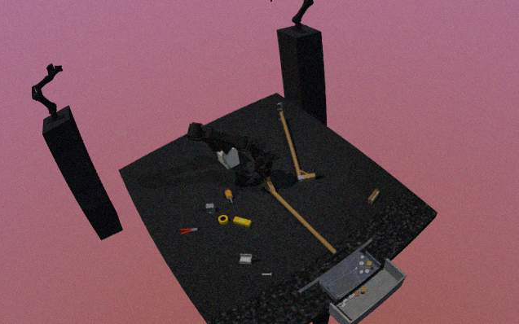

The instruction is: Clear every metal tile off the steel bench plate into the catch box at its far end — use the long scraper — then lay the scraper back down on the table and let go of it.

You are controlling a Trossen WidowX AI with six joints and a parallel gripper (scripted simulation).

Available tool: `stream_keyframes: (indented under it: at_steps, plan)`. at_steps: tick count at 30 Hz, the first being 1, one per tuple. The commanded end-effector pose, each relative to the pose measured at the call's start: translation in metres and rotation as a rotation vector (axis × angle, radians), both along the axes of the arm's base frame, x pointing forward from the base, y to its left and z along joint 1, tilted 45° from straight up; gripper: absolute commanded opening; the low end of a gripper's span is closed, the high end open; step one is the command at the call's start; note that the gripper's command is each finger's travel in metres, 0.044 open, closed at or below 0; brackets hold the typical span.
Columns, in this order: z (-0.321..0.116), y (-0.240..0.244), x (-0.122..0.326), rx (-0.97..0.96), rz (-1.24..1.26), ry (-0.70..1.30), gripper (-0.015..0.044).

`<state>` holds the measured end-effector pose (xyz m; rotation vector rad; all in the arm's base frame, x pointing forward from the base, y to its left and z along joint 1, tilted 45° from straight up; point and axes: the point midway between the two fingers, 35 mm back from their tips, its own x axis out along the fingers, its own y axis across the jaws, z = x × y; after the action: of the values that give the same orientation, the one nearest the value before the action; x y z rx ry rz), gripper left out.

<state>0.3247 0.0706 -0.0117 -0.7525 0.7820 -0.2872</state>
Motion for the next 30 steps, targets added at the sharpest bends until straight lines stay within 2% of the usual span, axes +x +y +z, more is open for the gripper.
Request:
stream_keyframes:
  at_steps: [1,30]
  plan:
    - [-0.002,0.005,0.001,0.003,0.004,-0.003,0.0]
    - [-0.003,0.015,0.043,0.006,0.011,0.001,0.0]
